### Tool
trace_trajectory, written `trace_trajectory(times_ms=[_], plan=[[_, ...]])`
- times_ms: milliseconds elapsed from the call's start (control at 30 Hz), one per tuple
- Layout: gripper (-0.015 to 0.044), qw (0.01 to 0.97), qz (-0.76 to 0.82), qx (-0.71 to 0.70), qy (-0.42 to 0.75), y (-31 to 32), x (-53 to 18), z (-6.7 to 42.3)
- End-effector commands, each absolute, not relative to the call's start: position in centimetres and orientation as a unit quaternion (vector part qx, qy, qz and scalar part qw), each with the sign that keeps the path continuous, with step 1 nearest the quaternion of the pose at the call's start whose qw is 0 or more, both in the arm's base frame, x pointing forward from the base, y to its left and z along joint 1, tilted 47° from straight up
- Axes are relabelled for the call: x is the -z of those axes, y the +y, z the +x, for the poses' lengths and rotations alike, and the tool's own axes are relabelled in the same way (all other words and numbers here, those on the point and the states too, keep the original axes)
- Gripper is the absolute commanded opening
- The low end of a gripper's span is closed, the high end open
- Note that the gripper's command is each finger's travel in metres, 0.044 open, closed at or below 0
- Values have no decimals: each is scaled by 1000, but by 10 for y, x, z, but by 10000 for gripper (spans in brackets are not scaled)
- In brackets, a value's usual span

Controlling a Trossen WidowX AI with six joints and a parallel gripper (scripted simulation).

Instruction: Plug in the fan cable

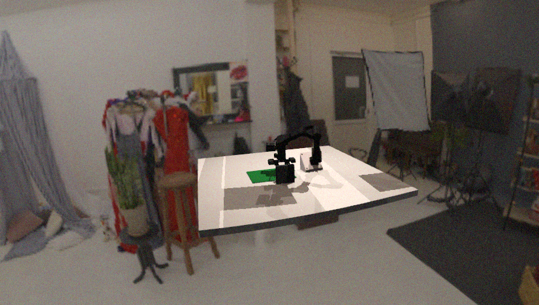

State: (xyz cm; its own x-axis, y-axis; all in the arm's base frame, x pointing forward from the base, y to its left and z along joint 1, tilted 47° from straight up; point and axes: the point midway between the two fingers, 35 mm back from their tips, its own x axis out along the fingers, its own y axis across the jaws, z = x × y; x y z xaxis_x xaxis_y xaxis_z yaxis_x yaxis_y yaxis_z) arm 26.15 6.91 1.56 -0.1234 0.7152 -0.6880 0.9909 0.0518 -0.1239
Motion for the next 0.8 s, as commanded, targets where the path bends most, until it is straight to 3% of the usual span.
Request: trace_trajectory(times_ms=[0,433,767], plan=[[260,231,620,298,688,69,-16,262],[260,228,621,300,687,27,-51,269],[260,231,621,301,686,-54,34,274]])
